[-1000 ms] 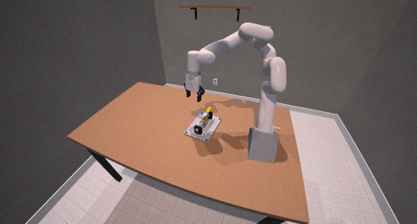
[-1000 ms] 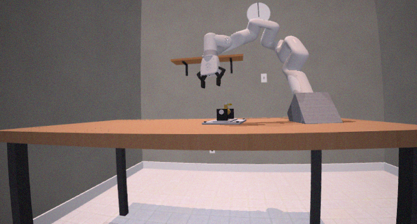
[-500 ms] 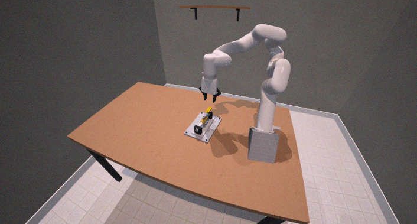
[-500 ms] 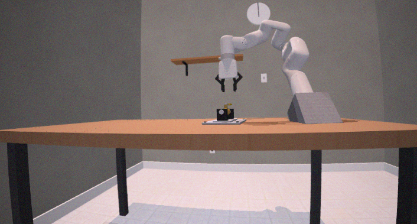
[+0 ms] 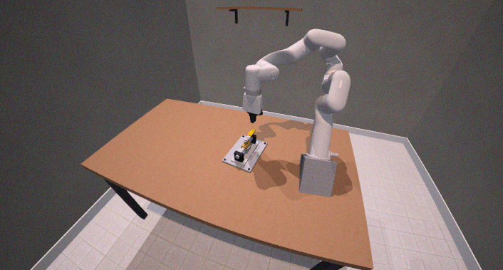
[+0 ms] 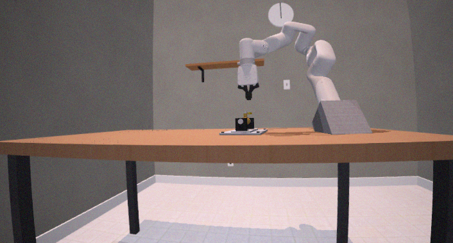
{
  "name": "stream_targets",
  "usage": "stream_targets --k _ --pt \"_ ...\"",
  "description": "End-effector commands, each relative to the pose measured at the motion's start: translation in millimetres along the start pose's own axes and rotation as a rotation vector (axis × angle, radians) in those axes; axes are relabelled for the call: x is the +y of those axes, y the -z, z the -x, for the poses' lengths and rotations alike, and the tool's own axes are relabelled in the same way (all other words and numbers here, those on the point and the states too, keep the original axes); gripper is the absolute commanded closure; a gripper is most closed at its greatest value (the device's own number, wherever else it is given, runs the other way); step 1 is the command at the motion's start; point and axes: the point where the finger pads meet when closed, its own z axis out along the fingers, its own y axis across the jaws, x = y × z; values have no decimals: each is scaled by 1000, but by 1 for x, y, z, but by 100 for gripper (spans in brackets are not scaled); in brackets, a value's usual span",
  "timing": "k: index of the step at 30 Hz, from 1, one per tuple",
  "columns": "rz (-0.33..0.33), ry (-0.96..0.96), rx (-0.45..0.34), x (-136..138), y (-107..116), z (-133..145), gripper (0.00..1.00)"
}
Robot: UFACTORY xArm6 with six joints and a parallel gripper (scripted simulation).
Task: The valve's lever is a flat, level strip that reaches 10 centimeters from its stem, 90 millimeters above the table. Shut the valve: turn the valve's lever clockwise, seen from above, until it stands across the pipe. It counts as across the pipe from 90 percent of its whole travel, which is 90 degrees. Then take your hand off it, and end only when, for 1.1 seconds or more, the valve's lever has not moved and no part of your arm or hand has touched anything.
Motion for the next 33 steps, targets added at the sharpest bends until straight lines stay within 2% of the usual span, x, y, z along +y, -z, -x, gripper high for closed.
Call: stream_targets --k 1,23,24,33 --pt "-3 -1 -2 -1 1 0 100" --pt "-3 -1 -2 -1 1 0 100" --pt "-3 -1 -2 -1 1 0 32" --pt "-3 -1 -2 -1 1 0 32"
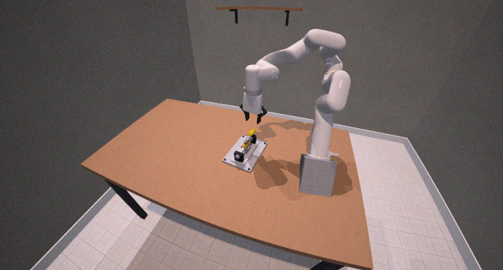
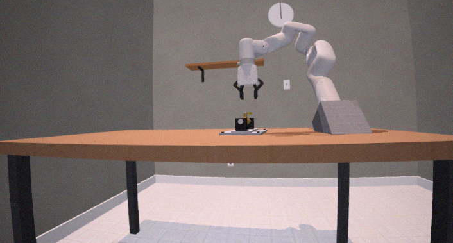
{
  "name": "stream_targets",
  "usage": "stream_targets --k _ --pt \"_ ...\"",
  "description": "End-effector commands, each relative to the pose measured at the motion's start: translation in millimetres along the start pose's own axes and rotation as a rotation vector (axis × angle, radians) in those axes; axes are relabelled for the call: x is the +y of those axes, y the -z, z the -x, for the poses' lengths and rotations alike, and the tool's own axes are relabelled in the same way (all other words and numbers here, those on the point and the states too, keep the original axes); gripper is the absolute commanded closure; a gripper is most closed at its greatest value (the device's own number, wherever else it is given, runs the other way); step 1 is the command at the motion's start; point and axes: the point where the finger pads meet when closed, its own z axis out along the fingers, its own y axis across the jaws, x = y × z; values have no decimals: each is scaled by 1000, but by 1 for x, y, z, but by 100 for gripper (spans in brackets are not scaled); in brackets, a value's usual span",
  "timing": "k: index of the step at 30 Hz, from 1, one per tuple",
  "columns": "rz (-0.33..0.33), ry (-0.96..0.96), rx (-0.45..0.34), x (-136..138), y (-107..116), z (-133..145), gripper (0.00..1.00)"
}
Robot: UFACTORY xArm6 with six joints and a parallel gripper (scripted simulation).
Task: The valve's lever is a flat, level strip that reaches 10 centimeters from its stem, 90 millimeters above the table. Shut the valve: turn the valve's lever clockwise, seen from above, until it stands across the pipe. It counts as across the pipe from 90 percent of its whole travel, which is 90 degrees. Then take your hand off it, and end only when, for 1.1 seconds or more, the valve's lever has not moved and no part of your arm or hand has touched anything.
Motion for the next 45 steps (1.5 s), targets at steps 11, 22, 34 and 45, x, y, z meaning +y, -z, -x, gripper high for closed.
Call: stream_targets --k 11,22,34,45 --pt "-3 -1 -2 -1 1 0 32" --pt "-3 -1 -2 -1 1 0 32" --pt "-2 -1 -2 -1 0 0 32" --pt "-2 -1 -2 -1 -7 0 32"
